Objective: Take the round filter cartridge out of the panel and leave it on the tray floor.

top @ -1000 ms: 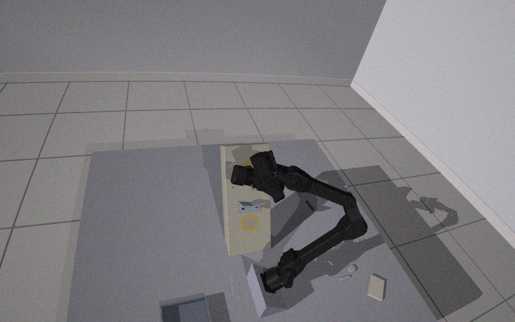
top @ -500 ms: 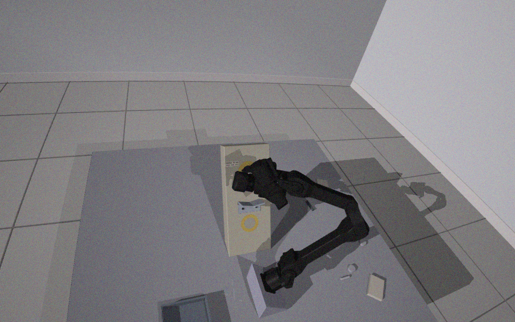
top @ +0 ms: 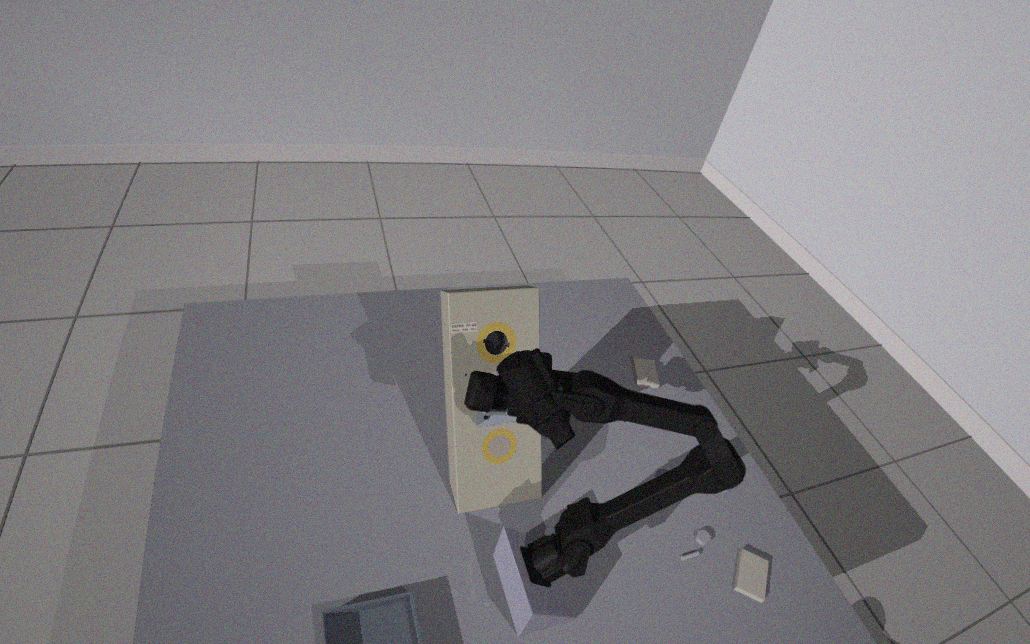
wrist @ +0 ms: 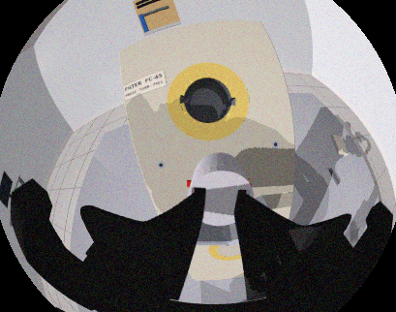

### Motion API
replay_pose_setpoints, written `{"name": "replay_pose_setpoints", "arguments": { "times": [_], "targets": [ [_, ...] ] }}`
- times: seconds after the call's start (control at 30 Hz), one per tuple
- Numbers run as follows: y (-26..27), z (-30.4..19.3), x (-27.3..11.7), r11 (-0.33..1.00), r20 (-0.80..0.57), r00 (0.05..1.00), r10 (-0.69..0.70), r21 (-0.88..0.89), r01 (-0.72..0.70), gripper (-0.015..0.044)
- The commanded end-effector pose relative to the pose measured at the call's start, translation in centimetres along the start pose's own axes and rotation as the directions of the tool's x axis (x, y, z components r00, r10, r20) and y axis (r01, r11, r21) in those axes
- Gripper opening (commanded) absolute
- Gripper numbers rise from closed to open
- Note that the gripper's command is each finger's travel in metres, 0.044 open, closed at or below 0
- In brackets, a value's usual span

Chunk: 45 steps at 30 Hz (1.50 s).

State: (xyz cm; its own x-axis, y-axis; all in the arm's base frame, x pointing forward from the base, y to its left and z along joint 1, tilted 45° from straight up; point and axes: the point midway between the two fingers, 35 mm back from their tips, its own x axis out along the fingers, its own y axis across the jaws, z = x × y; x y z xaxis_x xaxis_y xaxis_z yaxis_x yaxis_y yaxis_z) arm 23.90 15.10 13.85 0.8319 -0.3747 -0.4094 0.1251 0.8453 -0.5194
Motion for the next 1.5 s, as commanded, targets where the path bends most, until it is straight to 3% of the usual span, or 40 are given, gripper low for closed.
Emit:
{"name": "replay_pose_setpoints", "arguments": {
  "times": [0.0, 0.17, 0.53, 0.77, 0.9, 1.3, 1.47],
  "targets": [
    [-0.4, -0.7, 0.0, 1.0, 0.012, 1.0, 0.0, 0.014, 0.0, 0.0],
    [-0.1, -0.3, 0.0, 1.0, 0.0, 1.0, 0.0, -0.001, 0.0, 0.0113],
    [-0.3, -0.5, 0.0, 1.0, 0.012, 1.0, 0.0, 0.014, 0.0, 0.0113],
    [1.5, 6.0, -0.9, 1.0, 0.013, 1.0, 0.0, 0.014, 0.0, 0.0113],
    [1.6, 6.7, -1.0, 1.0, 0.013, 1.0, 0.0, 0.015, 0.0, 0.0113],
    [3.2, 12.3, -5.7, 1.0, 0.013, 1.0, 0.008, 0.029, -0.008, 0.0428],
    [2.2, 7.3, -3.2, 0.994, -0.164, 0.986, -0.027, -0.108, 0.009, 0.0305]
  ]
}}
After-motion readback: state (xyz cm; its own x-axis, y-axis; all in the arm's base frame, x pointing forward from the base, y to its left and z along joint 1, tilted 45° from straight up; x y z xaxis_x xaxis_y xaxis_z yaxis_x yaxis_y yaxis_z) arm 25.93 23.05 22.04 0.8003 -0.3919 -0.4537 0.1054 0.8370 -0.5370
